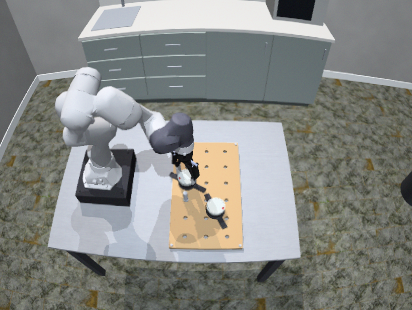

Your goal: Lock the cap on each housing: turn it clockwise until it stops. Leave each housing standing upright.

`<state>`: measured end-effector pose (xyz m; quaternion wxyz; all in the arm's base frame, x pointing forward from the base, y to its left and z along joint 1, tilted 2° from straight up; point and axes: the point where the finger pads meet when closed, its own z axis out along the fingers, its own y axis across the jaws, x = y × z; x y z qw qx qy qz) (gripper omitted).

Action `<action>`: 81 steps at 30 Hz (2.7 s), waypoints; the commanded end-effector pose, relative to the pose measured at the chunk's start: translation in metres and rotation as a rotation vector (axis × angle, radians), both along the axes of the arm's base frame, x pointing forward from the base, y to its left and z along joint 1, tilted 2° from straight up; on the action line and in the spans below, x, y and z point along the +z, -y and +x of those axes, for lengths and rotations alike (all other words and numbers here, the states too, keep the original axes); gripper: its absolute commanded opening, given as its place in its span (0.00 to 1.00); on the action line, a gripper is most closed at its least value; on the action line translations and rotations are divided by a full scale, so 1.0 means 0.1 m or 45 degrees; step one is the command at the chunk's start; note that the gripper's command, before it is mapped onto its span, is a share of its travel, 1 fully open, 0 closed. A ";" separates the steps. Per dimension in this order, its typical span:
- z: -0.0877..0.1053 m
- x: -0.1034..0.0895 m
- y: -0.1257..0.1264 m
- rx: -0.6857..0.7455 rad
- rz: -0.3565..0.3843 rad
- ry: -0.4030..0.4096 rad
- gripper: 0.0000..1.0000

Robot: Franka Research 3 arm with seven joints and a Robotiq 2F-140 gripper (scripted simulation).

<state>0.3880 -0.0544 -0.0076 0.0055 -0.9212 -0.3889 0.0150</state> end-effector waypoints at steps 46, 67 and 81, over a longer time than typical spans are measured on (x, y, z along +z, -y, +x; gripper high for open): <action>-0.01 0.00 0.00 0.006 0.000 0.001 0.78; -0.01 0.04 0.00 0.006 0.000 0.001 0.78; 0.00 0.21 0.00 0.006 0.001 0.001 0.78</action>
